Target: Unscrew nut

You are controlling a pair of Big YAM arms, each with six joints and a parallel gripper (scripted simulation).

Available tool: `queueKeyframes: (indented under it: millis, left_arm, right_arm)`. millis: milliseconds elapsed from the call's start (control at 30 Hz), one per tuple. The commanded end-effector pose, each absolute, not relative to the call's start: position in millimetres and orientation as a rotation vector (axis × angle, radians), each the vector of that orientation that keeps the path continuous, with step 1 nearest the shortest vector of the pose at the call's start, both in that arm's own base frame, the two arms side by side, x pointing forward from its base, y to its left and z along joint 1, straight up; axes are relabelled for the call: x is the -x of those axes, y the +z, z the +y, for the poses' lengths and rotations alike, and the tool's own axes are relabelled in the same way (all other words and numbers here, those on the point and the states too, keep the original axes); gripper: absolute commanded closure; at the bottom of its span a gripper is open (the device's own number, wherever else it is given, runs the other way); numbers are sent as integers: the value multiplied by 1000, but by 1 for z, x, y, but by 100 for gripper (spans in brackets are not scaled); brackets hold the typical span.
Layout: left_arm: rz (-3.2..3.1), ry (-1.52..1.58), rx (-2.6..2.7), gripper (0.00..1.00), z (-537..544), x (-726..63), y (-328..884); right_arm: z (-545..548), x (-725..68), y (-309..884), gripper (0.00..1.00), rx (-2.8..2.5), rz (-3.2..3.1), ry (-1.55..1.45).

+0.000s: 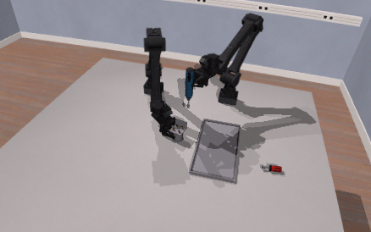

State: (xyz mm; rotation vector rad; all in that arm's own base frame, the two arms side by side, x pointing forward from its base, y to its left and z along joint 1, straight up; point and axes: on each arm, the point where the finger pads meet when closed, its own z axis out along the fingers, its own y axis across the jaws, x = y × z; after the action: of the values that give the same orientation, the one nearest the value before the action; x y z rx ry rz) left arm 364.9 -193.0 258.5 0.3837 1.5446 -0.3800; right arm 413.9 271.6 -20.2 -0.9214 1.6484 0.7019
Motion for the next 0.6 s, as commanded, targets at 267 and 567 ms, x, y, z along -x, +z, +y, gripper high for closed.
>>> queueKeyframes:
  millis: [267,567]
  left_arm:
    - [1410,-400,-335,58,-196,-381,323]
    - [1408,-400,-334,58,-196,-381,325]
  right_arm:
    - [274,-418,-16,41,918,1636,701]
    - [274,-418,-16,41,918,1636,701]
